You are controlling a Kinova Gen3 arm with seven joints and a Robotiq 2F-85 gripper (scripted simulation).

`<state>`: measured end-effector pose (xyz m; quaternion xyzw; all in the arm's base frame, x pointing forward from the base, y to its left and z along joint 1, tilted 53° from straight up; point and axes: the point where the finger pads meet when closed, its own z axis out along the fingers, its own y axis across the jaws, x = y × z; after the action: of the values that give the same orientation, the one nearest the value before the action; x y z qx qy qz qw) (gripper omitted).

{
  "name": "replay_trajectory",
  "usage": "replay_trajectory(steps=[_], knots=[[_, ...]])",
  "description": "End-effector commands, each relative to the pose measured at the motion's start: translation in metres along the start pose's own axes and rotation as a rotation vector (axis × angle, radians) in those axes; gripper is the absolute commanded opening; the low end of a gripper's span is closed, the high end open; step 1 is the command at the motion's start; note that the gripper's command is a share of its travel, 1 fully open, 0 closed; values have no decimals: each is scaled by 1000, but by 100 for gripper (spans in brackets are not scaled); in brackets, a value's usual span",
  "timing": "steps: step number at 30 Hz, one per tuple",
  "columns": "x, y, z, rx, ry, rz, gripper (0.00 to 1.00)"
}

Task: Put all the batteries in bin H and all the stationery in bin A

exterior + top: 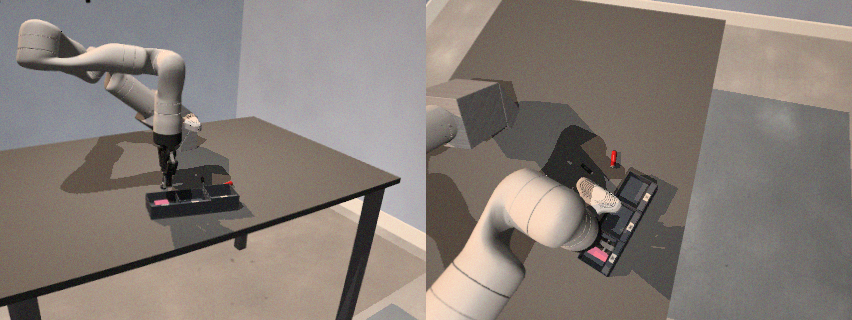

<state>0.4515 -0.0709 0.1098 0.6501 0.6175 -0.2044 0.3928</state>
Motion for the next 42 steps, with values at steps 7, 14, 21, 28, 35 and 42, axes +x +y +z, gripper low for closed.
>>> replay_trajectory(steps=[7,14,21,28,35,42], knots=[[-20,12,-1,-3,-2,35,10],[-18,10,-1,-3,-2,35,10],[-17,10,5,-3,-2,35,10],[-17,10,17,-3,-2,35,10],[-17,10,31,-3,-2,35,10],[-17,10,40,-3,-2,35,10]])
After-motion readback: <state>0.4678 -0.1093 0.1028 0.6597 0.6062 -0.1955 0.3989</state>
